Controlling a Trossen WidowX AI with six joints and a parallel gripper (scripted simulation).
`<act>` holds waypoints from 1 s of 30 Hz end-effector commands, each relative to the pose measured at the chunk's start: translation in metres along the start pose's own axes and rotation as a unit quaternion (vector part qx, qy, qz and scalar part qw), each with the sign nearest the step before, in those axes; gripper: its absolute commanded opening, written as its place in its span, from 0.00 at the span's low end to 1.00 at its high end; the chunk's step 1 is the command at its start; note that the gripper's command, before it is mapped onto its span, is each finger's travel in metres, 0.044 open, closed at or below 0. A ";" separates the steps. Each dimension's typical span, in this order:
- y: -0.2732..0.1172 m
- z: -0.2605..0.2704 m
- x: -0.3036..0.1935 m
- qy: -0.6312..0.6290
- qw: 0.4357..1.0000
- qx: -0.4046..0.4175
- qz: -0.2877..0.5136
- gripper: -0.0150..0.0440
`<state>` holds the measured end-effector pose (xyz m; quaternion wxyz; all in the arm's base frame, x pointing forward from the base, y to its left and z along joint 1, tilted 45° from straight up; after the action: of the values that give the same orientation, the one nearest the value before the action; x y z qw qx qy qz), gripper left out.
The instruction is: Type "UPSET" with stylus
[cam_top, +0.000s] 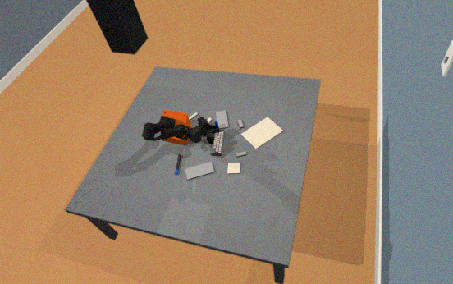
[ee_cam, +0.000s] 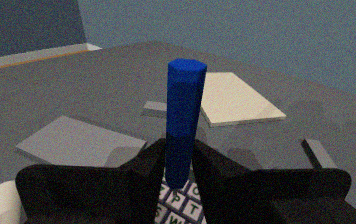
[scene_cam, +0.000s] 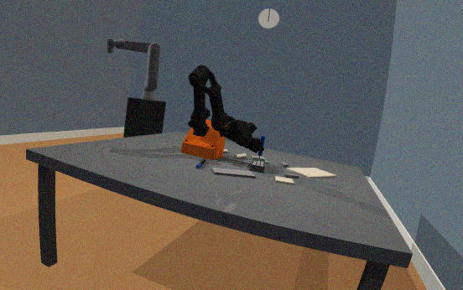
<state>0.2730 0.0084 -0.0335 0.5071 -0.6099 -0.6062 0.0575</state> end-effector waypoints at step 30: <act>-0.020 0.015 0.026 0.000 1.000 -0.005 -0.004 0.25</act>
<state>0.2581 0.0323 -0.0136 0.5058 -0.6085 -0.6089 0.0558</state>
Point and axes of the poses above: the point midway between the two fingers, 35 mm back from their tips, its own y axis out along the fingers, its own z axis across the jaws, x = y × z, the point moved 1 cm from there along -y, back along the fingers, and after that the axes turned 3 degrees about y, right-handed, at the moved point
